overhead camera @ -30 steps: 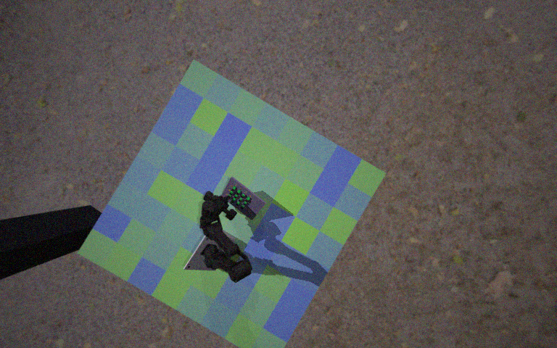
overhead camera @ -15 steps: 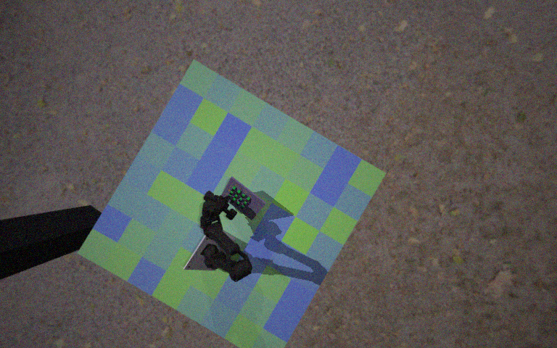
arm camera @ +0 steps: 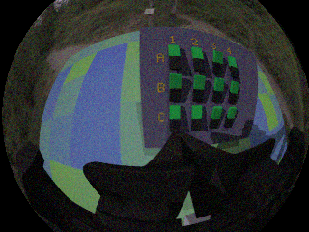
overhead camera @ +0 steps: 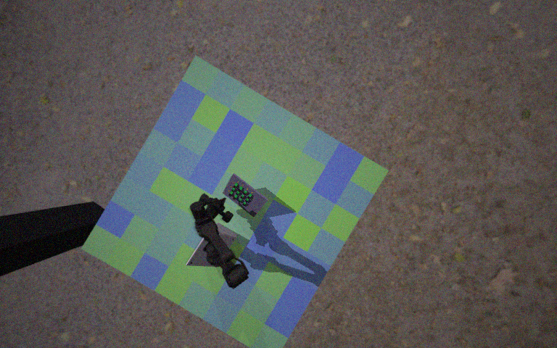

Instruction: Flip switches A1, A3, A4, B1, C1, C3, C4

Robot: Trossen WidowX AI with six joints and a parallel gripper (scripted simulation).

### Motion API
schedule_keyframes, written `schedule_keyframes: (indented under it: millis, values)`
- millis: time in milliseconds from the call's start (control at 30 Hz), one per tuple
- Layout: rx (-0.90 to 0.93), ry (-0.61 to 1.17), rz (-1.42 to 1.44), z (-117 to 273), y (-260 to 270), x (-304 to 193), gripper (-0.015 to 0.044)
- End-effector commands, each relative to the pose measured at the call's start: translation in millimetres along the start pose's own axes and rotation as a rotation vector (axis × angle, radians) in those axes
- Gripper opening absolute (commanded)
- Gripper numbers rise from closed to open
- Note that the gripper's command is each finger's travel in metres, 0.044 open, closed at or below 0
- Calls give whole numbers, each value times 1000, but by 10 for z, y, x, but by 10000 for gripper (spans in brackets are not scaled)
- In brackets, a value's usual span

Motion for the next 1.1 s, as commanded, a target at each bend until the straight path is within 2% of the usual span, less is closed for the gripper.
schedule_keyframes:
  millis: [0, 200, 467, 633, 833, 1067]
  values:
    - [-13, -28, -27, 213, -45, 50, 0]
    - [-13, -27, -27, 215, -100, 45, 0]
    - [-16, -26, -23, 215, -634, -118, 0]
    - [-15, -25, -23, 203, -643, -123, 0]
    - [-11, -2, -23, -128, -658, -99, 0]
    - [-12, -2, -23, -139, -661, -99, 0]
Point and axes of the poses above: the point midway between the two fingers, 35 mm back from their tips, its own z axis back along the fingers, its own y axis across the jaws, x = y × z, the point moved 4 cm from there along z, back along the fingers, and after that the axes turned 15 degrees about z, right-handed, at the moved point
